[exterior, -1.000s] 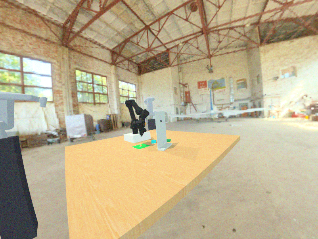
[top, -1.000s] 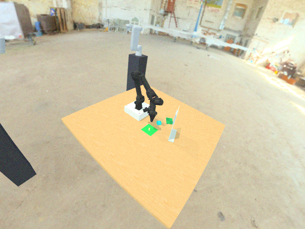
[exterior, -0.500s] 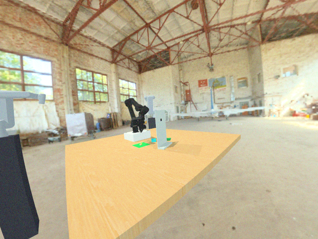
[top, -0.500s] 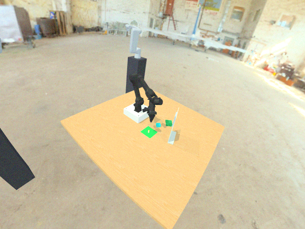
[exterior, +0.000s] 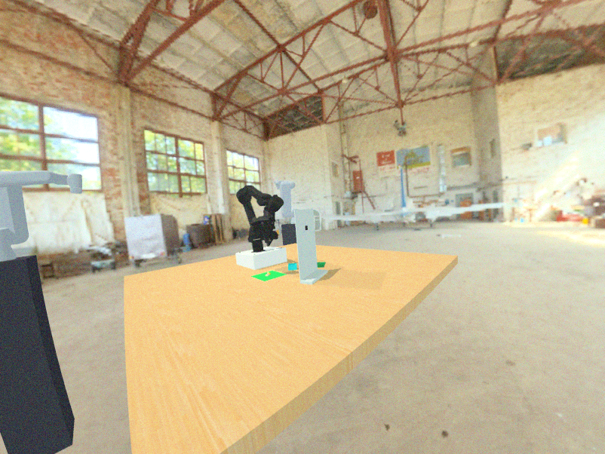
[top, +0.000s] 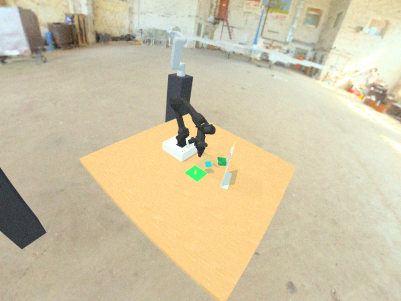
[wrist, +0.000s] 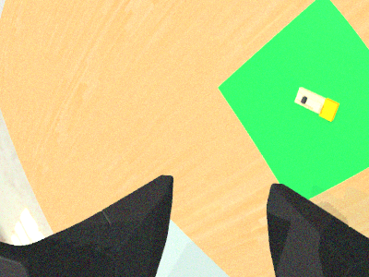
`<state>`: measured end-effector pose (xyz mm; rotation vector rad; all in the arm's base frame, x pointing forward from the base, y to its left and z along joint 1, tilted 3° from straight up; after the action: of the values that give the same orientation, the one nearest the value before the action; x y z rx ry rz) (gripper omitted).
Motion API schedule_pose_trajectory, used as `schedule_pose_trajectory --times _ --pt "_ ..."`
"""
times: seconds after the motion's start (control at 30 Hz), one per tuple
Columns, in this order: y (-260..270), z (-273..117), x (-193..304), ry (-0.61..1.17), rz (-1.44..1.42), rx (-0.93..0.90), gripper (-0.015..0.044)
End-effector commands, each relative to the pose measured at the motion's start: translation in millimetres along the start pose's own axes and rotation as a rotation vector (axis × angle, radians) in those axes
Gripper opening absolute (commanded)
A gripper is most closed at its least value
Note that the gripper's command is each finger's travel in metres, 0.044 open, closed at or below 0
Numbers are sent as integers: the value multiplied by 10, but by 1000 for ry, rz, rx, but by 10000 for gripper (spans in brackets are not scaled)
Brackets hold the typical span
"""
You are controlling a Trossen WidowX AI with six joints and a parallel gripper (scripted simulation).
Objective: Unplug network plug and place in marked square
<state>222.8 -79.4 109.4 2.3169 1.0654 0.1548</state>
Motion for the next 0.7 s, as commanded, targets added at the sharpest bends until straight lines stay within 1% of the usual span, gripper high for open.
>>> schedule_pose_trajectory --times 0.0,0.67 --pt "92 -113 -8 -1 7 -5 156" --pt "417 -681 -108 -2 11 -9 156"
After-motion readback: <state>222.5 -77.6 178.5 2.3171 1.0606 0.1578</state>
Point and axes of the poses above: the point midway between the two fingers, 35 mm back from their tips, its own z axis out along the fingers, its own y axis across the jaws, x = y × z, the point moved 2 cm from there along -z, back along the fingers, and after that the axes turned 9 degrees about -z, right-handed, at the moved point
